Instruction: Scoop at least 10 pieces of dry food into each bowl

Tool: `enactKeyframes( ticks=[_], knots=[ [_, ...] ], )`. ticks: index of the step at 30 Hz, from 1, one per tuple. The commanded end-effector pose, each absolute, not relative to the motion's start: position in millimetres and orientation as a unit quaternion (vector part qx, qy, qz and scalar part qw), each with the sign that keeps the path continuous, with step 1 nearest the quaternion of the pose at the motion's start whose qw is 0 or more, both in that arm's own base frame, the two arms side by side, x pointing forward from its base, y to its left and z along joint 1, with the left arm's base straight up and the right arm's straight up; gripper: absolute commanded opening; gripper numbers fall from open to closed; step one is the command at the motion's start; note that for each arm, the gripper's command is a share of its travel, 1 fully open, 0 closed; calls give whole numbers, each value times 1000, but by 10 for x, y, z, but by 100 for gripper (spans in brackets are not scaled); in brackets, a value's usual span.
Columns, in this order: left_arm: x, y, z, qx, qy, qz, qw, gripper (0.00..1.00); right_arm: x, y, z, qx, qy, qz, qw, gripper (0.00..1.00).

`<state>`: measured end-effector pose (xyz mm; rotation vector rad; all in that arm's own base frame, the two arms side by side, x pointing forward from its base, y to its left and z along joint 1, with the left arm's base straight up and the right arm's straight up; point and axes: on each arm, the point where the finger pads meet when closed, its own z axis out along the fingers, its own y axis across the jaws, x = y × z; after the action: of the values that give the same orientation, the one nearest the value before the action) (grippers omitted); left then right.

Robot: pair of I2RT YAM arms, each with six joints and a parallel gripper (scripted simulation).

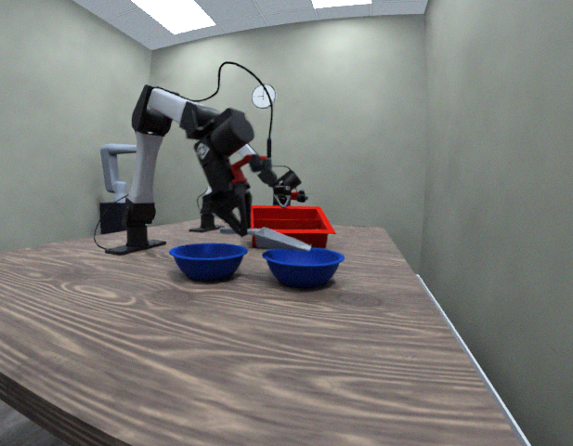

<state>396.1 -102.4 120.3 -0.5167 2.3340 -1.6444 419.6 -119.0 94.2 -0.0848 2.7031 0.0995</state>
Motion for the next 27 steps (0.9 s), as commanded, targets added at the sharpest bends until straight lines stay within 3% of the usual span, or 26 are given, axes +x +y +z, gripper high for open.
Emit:
enactKeyframes(
  ticks=[1,12,27],
  knots=[
    [4056,-1064,1601,-130,790,-577,162,0,4337,-1243,1212,-26,951,59,303,0],
    [4056,-1064,1601,-130,790,-577,162,0,4436,-1216,1297,-35,930,93,355,0],
    [4056,-1064,1601,-130,790,-577,162,0,4404,-1199,1243,-34,932,95,349,0]
  ],
)
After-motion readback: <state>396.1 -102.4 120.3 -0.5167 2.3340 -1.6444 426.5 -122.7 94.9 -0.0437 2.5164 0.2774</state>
